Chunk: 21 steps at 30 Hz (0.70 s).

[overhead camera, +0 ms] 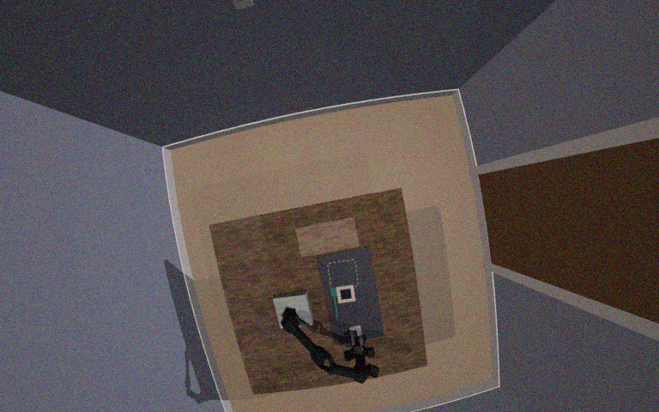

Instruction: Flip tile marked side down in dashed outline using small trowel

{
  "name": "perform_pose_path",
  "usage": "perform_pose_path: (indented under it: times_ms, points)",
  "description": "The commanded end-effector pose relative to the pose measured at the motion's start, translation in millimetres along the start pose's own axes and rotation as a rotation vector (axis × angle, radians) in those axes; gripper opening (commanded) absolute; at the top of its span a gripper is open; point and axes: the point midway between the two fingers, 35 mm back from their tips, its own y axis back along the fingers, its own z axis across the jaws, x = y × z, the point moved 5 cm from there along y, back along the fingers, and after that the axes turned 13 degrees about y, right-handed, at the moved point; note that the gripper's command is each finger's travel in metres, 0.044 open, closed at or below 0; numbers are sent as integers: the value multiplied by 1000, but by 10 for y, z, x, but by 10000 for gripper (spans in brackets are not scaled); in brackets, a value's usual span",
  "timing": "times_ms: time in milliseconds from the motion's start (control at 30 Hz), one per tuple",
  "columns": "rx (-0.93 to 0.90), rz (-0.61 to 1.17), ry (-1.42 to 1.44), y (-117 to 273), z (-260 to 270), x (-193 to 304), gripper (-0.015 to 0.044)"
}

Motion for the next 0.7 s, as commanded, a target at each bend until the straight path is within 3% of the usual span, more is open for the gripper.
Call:
perform_pose_path:
  times_ms: [0, 200, 333, 567, 667]
  points:
    - [-3, 3, -4, -3, 2, 4, 270]
    - [-1, 5, -4, 21, 4, 2, 270]
    - [27, 38, -4, 405, 42, -44, 270]
    - [29, 40, -4, 429, 45, -48, 270]
    - [47, 53, -1, 549, 51, -58, 300]
